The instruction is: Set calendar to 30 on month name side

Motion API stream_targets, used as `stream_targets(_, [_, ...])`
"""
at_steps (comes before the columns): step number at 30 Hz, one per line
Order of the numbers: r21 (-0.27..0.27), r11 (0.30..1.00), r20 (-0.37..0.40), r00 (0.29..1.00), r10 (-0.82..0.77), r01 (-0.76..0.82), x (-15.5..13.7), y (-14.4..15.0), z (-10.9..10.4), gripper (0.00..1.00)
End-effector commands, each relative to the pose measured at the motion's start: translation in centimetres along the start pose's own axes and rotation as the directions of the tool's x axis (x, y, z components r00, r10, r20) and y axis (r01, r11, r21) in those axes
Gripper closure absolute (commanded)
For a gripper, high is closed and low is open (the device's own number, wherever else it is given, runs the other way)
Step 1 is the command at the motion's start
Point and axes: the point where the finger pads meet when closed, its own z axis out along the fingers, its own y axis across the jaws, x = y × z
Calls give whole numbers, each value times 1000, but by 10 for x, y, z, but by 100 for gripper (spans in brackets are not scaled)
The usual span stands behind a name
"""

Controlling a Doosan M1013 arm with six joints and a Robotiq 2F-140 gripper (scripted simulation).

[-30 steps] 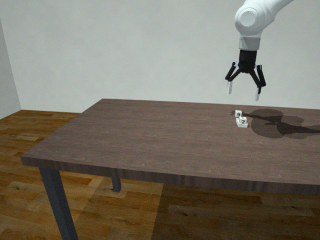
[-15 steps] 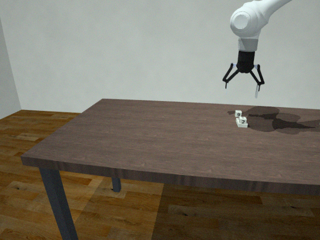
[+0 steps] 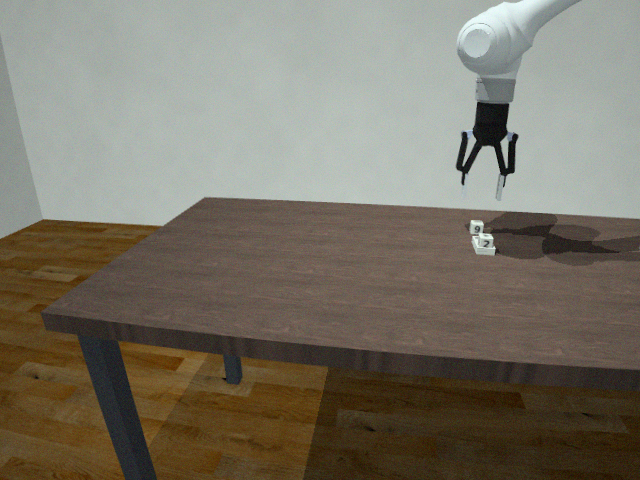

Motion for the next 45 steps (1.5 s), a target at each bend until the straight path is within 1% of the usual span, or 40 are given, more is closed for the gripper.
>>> stream_targets(1, [0, 1000, 0, 1000, 0, 0, 0, 0, 0, 65])
stream_targets(31, [0, 1000, 0, 1000, 0, 0, 0, 0, 0, 65])
stream_targets(45, [0, 1000, -1, 1000, 0, 0, 0, 0, 8, 65])
